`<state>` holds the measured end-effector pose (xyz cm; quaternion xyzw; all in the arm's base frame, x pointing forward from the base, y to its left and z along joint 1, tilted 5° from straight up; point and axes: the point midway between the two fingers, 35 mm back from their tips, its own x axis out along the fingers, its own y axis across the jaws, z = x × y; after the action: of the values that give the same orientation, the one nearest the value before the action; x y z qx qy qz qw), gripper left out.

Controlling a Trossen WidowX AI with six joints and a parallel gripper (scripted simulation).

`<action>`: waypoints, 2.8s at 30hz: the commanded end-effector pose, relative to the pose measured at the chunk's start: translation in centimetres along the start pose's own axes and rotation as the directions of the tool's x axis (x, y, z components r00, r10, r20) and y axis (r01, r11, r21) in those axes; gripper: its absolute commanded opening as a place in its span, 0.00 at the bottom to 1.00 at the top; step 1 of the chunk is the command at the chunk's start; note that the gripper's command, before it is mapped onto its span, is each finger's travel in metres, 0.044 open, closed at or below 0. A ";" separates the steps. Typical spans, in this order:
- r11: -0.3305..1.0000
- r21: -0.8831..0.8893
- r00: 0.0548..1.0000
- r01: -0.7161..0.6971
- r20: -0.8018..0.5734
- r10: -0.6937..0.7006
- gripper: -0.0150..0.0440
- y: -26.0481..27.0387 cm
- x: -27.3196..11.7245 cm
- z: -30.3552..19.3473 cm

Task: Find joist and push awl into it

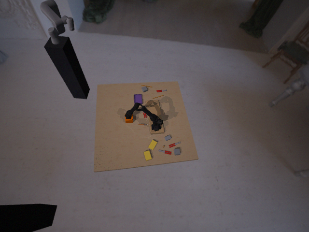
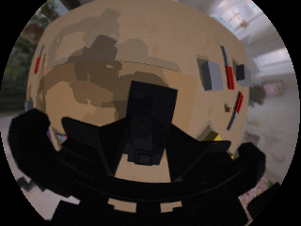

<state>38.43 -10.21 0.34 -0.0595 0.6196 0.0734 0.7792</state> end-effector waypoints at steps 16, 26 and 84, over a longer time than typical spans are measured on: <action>1.000 0.004 1.000 -0.008 -0.001 0.008 0.25 3.8 0.1 0.0; 1.000 0.004 1.000 -0.010 -0.001 0.010 0.25 5.7 0.1 0.0; 1.000 0.006 1.000 -0.019 -0.001 0.019 0.25 16.4 0.0 0.0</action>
<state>35.58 5.01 0.38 -0.0534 0.6204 0.0747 0.7789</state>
